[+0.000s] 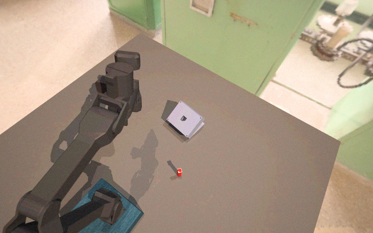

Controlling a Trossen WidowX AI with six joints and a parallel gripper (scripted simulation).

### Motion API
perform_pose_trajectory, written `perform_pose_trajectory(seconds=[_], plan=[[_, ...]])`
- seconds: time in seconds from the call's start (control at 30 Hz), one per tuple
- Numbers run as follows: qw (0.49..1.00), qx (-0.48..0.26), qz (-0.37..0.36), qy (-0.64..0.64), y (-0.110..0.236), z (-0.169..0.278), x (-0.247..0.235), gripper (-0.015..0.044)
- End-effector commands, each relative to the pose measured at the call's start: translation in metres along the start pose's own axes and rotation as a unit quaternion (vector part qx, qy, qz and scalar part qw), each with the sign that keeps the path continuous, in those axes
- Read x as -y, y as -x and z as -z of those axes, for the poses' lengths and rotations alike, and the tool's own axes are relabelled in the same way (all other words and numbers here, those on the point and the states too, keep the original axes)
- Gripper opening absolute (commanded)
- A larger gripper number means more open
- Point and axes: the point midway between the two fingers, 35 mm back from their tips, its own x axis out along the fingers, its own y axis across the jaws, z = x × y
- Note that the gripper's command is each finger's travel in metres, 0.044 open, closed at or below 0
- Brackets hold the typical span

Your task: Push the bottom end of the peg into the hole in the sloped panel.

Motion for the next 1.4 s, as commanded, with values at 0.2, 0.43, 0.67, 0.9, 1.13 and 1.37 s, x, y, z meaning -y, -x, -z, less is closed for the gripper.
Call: perform_pose_trajectory(seconds=[0.2,0.43,0.67,0.9,1.13,1.37], plan=[[0.989,-0.072,-0.116,0.062,-0.009,0.061,-0.055,0.044],[0.97,-0.099,-0.201,0.096,-0.004,0.097,-0.095,0.044],[0.944,-0.107,-0.288,0.123,0.008,0.128,-0.135,0.044],[0.912,-0.095,-0.372,0.143,0.027,0.153,-0.175,0.044],[0.877,-0.065,-0.45,0.155,0.051,0.17,-0.214,0.044],[0.841,-0.016,-0.517,0.159,0.08,0.179,-0.25,0.044]])
